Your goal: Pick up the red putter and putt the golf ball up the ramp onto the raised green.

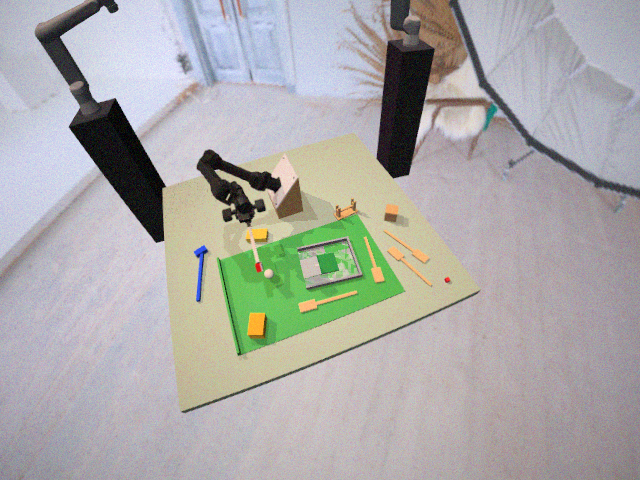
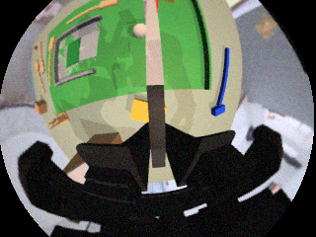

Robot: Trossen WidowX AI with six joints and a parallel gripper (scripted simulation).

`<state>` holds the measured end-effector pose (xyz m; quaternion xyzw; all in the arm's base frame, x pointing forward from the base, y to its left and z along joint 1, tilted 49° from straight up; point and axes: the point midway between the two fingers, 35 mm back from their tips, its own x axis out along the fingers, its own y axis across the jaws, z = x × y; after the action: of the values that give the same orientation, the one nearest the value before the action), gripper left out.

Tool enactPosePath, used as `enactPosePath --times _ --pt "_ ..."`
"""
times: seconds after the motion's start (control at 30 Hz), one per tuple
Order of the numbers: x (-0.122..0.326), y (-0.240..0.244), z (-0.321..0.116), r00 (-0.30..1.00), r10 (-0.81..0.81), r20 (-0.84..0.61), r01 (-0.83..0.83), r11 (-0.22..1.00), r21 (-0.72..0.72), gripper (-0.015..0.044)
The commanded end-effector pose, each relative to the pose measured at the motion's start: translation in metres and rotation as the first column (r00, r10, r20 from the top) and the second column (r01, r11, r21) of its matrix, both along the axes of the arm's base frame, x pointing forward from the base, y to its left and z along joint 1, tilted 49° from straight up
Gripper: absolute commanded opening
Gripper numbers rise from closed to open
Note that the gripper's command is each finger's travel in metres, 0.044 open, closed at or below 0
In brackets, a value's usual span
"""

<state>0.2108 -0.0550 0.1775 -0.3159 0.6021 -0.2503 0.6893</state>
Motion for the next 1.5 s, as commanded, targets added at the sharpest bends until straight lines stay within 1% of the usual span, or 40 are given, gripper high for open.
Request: enactPosePath --times 0.0,0.23,0.57,1.33,1.47 --pt "-0.008 -0.008 0.009 0.997 -0.05 0.056 0.051 0.999 -0.008 0.0" --pt "-0.007 -0.012 0.005 0.997 -0.05 0.056 0.051 0.999 -0.007 0.0" --pt "-0.002 -0.036 -0.016 0.997 -0.05 0.057 0.051 0.999 -0.009 0.0" --pt "0.002 -0.06 -0.035 0.997 -0.05 0.058 0.051 0.999 -0.011 0.0" --pt "0.0 -0.059 -0.034 0.997 -0.057 0.056 0.058 0.998 -0.015 0.0"
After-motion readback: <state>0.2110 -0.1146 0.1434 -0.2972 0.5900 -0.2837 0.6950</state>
